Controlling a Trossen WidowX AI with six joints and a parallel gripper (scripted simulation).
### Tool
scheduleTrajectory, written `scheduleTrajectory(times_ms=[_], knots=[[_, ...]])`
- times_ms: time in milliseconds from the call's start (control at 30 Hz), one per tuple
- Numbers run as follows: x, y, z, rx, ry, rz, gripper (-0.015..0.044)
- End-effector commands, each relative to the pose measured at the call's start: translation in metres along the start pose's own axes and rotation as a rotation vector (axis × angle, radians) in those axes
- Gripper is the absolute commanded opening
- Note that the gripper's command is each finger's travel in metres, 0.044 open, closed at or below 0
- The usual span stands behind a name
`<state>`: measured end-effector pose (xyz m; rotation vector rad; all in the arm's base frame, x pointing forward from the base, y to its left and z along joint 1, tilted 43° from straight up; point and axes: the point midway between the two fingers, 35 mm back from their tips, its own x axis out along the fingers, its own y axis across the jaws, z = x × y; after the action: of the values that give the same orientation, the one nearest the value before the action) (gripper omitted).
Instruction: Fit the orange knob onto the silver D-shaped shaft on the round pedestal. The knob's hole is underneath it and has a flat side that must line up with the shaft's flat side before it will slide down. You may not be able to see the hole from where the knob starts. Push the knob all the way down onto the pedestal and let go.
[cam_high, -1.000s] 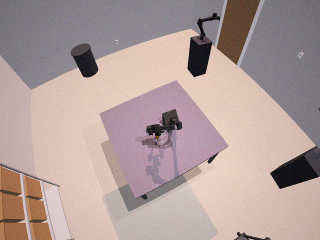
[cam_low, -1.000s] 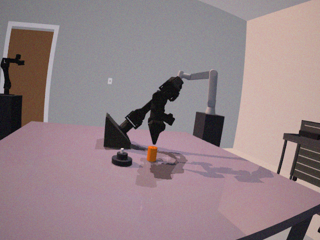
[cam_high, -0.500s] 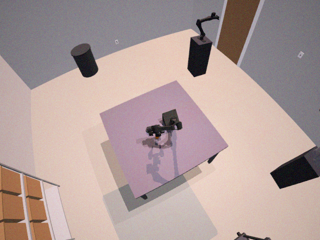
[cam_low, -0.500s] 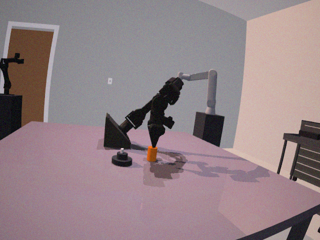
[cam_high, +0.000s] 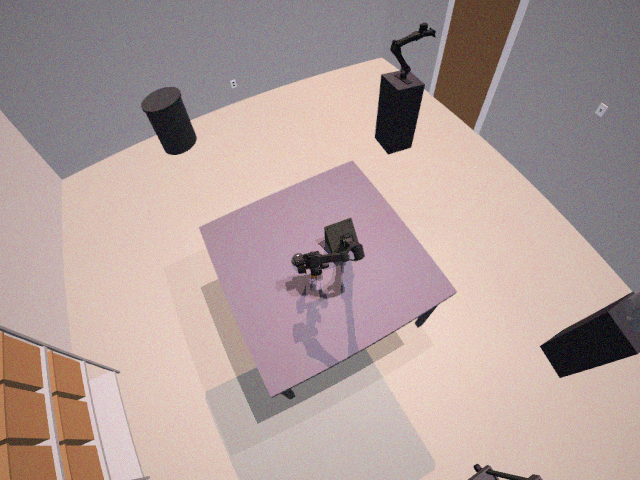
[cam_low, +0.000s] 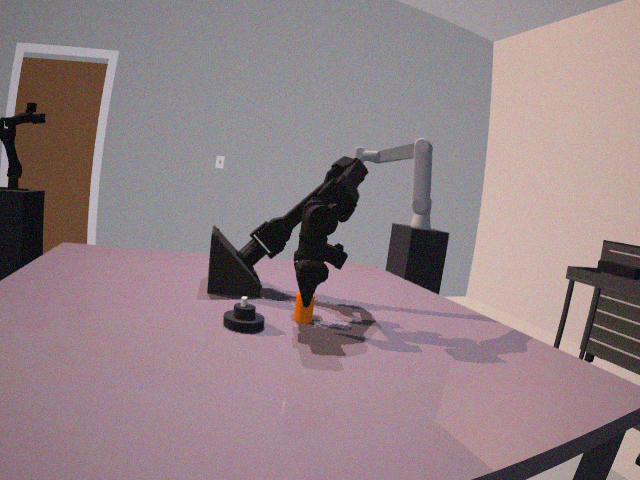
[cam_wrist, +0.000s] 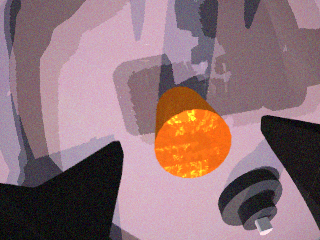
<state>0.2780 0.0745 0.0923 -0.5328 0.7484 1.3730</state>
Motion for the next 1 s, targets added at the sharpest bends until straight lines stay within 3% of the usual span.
scheduleTrajectory(times_ms=[0, 700, 967], knots=[[0.007, 0.001, 0.000, 0.005, -0.003, 0.002, 0.0440], [0.038, 0.003, 0.001, 0.005, -0.008, 0.003, 0.0440], [0.038, 0.003, 0.001, 0.005, -0.008, 0.003, 0.0230]])
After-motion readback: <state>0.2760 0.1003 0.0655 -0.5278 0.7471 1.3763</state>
